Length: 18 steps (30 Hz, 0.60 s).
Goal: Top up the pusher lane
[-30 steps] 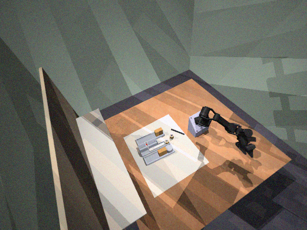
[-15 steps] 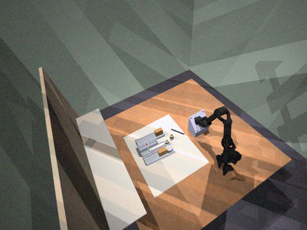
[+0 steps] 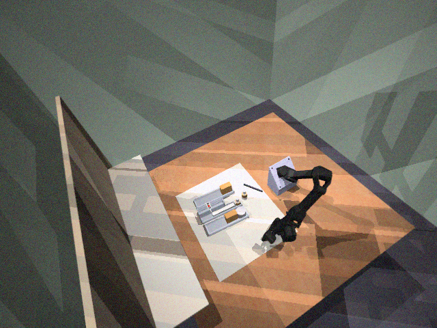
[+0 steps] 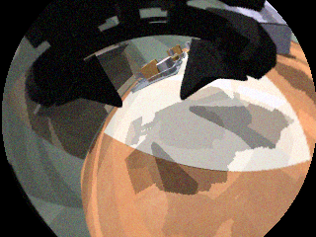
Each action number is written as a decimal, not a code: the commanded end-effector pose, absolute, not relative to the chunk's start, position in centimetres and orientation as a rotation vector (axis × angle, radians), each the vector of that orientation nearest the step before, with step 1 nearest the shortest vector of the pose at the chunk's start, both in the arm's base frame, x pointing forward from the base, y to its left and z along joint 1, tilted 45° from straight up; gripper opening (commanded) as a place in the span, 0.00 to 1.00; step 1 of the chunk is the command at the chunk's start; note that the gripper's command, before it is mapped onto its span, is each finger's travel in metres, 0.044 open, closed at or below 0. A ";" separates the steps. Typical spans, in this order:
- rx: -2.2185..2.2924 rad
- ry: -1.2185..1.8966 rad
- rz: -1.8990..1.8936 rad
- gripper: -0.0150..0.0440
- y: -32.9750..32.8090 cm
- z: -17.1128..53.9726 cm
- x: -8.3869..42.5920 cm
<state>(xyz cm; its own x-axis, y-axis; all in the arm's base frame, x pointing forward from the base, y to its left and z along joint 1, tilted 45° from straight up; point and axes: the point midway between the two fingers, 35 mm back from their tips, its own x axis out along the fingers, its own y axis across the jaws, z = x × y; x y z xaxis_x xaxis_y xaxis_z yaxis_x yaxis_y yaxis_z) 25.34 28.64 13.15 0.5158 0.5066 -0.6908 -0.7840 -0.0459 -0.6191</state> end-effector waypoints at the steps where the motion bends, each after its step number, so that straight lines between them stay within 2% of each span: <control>1: -1.107 0.520 1.029 1.00 24.4 10.1 28.7; 8: -0.788 0.942 0.954 1.00 15.0 4.1 31.6; 18: 0.005 1.422 0.836 1.00 4.3 -2.9 28.2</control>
